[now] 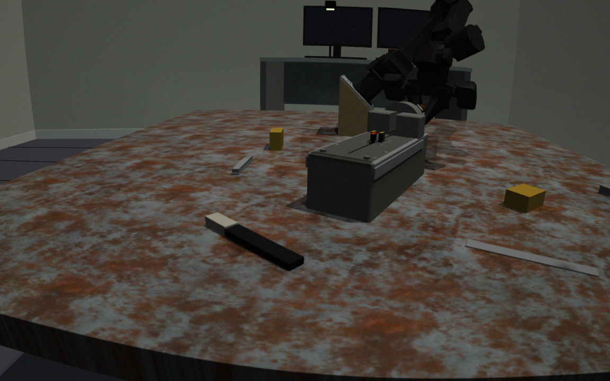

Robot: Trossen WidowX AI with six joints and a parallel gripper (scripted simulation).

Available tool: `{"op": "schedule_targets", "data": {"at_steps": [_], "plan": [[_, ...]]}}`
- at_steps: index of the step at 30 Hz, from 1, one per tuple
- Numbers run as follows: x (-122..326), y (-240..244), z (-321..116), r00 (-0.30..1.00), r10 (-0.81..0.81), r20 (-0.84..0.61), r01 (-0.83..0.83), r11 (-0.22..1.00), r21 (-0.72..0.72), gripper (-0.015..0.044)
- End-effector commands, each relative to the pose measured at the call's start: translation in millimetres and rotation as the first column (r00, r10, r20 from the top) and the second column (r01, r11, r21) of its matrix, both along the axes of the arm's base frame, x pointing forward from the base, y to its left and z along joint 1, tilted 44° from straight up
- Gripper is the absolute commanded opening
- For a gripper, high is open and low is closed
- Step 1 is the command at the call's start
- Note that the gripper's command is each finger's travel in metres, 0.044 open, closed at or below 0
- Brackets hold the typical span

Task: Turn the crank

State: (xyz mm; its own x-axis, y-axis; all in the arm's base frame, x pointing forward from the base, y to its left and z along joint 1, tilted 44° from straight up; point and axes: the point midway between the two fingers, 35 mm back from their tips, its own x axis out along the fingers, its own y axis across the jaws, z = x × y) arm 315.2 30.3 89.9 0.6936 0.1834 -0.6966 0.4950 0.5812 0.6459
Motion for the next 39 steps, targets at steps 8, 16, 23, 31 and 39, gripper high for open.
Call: {"op": "schedule_targets", "data": {"at_steps": [8, 16, 23, 31, 39], "plan": [[-9.4, -14.9, -4.4, 1.000, -0.010, 0.002, 0.010, 1.000, -0.008, 0.0000], [-14.0, -19.9, -10.7, 1.000, -0.010, 0.002, 0.010, 1.000, -0.008, 0.0000], [-16.0, -21.6, -14.3, 1.000, -0.010, 0.002, 0.010, 1.000, -0.008, 0.0000], [-17.0, -22.3, -16.5, 1.000, -0.010, 0.002, 0.010, 1.000, -0.008, 0.0000], [-17.7, -22.6, -18.3, 1.000, -0.010, 0.002, 0.010, 1.000, -0.008, 0.0000]]}}
